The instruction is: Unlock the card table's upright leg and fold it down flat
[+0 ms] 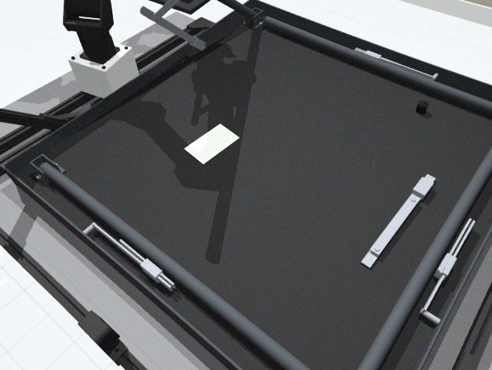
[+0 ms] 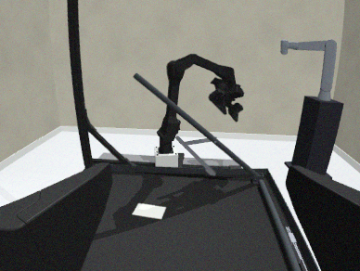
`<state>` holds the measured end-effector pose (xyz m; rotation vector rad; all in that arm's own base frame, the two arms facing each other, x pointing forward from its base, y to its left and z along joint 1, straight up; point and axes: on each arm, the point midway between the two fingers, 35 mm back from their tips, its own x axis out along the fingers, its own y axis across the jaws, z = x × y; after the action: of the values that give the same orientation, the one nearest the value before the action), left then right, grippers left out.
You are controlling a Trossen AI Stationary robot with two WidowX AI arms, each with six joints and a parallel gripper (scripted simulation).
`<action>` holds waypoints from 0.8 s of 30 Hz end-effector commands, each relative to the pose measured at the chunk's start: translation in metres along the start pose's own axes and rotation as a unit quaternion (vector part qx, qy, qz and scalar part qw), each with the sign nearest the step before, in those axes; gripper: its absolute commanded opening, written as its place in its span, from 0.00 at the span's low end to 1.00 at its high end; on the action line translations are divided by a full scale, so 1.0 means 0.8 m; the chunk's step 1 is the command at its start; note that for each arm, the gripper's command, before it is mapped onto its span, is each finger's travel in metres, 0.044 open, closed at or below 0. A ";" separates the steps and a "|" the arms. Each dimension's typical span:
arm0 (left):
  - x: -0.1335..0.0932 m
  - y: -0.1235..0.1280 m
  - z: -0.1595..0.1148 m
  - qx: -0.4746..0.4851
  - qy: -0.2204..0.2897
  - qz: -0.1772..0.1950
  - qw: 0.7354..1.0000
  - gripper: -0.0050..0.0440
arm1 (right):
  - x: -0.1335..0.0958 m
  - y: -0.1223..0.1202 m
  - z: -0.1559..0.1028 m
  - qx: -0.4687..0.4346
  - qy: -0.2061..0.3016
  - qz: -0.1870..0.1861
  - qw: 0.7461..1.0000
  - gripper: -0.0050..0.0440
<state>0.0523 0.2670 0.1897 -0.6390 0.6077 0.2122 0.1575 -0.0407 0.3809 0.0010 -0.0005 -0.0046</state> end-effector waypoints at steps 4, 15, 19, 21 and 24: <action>0.006 0.030 0.059 0.000 0.003 -0.007 1.000 0.92 | 0.000 0.001 0.000 -0.001 0.000 0.002 1.000 0.92; 0.006 0.030 0.059 0.000 0.003 -0.007 1.000 0.92 | 0.000 0.001 0.000 -0.001 0.000 0.002 1.000 0.92; 0.006 0.030 0.059 0.000 0.003 -0.007 1.000 0.92 | 0.000 0.001 0.000 -0.001 0.000 0.002 1.000 0.92; 0.006 0.030 0.059 0.000 0.003 -0.007 1.000 0.92 | 0.000 0.001 0.000 -0.001 0.000 0.002 1.000 0.92; 0.006 0.030 0.059 0.000 0.003 -0.007 1.000 0.92 | 0.000 0.001 0.000 -0.001 0.000 0.002 1.000 0.92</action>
<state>0.0689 0.3149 0.2052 -0.6405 0.6086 0.1984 0.1575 -0.0407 0.3809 0.0010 -0.0005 -0.0045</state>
